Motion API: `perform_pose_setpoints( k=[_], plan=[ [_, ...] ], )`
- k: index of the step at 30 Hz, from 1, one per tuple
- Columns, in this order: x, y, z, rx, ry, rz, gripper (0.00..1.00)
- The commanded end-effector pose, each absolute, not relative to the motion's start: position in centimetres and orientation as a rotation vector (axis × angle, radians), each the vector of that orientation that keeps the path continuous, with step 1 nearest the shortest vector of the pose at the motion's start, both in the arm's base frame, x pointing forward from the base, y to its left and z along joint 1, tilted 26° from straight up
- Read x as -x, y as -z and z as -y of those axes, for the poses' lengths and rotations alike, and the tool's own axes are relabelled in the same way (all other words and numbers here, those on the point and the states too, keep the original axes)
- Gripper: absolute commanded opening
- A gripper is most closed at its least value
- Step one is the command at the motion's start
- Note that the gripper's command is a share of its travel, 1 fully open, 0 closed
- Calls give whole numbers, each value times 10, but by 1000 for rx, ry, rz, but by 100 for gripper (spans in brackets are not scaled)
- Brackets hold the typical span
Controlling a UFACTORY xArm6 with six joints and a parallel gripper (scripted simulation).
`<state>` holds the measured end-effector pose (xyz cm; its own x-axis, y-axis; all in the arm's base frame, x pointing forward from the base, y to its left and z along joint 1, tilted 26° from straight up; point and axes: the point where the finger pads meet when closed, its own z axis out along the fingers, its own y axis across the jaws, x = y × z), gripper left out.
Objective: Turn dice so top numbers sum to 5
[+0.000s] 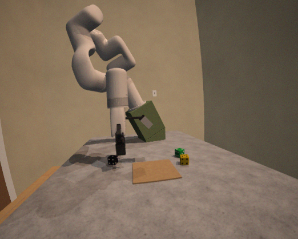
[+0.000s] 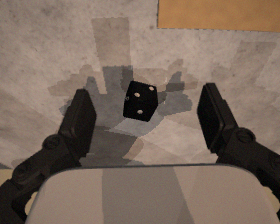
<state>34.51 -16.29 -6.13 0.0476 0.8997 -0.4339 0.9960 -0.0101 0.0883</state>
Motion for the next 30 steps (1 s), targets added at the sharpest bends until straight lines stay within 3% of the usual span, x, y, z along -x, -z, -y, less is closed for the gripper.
perform_pose_setpoints(
  k=[1,30],
  plan=[
    [-346,61,163,-1966,359,-1907,100],
    [-348,63,158,-1966,359,-1907,100]
  ],
)
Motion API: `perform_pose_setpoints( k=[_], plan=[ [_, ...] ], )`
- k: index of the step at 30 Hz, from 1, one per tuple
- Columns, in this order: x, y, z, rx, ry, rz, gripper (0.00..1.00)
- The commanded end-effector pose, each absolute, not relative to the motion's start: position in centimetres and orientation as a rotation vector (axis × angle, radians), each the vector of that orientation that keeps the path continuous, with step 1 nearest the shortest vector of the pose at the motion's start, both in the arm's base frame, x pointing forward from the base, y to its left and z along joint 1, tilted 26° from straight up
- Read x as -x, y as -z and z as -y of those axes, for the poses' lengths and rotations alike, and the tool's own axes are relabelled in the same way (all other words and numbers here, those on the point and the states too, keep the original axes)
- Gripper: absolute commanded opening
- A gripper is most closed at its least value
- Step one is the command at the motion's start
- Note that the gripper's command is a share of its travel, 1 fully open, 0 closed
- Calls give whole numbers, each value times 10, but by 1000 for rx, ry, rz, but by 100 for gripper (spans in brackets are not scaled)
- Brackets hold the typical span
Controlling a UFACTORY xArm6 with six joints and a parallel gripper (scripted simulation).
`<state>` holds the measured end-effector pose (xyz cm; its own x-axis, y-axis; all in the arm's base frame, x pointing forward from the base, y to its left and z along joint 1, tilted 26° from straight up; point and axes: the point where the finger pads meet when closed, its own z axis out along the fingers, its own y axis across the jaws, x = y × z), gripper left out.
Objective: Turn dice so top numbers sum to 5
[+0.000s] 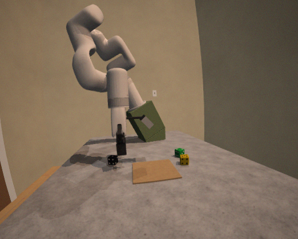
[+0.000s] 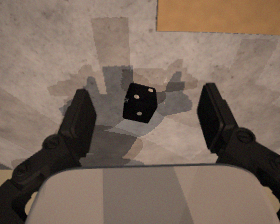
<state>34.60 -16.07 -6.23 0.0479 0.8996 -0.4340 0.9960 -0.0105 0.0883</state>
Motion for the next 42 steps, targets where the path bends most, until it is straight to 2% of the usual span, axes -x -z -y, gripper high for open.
perform_pose_setpoints(
  k=[1,19,33,42],
  plan=[
    [-348,63,158,-1966,359,-1907,100],
    [-376,95,86,-1966,359,-1907,100],
    [-419,145,-23,-1966,359,-1907,100],
    [-431,159,-54,-1966,359,-1907,100]
  ],
)
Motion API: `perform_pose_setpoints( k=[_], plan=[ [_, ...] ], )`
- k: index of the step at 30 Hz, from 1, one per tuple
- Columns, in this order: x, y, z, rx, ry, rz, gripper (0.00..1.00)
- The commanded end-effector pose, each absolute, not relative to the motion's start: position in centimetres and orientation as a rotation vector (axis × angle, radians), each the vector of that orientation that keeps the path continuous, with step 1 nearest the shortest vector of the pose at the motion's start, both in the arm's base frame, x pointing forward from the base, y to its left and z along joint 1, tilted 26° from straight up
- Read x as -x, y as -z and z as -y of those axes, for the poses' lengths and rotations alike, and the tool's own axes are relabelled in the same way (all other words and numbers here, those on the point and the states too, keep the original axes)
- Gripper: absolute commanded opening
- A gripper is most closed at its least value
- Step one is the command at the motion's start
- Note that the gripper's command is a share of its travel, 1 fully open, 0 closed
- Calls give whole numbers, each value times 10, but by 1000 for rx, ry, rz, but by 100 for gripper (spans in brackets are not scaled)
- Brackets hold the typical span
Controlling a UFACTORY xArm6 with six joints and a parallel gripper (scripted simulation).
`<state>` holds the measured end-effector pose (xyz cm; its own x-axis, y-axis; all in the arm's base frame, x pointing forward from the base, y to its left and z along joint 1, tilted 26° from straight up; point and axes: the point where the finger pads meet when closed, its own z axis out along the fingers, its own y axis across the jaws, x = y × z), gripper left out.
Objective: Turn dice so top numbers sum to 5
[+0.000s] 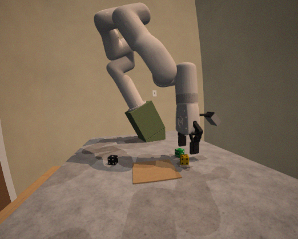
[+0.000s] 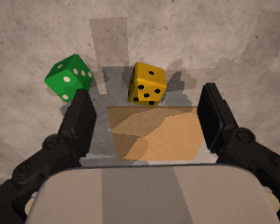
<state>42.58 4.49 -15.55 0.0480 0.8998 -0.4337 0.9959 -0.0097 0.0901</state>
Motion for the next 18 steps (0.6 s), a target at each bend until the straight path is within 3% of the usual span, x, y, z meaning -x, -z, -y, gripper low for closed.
perform_pose_setpoints(
  k=[1,18],
  plan=[
    [-432,160,-57,-1966,359,-1907,100],
    [-435,164,-65,-1966,359,-1907,100]
  ],
)
